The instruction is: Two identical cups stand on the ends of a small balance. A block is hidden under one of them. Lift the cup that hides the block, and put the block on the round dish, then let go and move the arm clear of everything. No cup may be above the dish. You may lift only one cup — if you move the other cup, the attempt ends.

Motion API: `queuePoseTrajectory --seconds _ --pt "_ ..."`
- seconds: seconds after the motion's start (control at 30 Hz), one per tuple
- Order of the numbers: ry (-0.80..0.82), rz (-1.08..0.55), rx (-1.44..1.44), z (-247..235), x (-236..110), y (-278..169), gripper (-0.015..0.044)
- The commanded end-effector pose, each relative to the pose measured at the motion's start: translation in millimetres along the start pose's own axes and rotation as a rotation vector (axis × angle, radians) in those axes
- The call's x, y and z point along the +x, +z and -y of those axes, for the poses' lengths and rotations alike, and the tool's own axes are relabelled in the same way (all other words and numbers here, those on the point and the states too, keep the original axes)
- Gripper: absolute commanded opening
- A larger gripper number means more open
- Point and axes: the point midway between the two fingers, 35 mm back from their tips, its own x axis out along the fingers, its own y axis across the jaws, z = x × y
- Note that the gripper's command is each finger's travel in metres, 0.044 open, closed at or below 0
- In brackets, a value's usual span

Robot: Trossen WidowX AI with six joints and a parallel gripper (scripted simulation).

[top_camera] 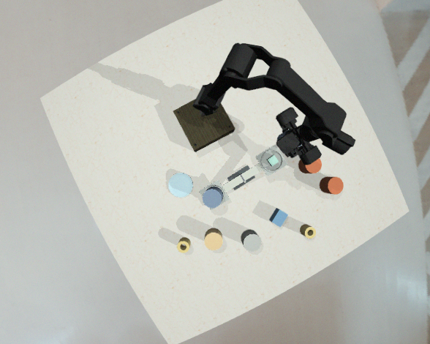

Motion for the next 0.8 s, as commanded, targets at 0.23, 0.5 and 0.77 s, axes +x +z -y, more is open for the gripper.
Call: queuePoseTrajectory --seconds 0.23,0.5,0.77 --pt "0.0 -0.012 0.006 36.9 35.0 -43.0 0.0" --pt "0.0 -0.013 0.006 42.2 49.2 -48.2 0.0" --pt "0.0 -0.013 0.006 42.7 79.1 -48.1 0.0"
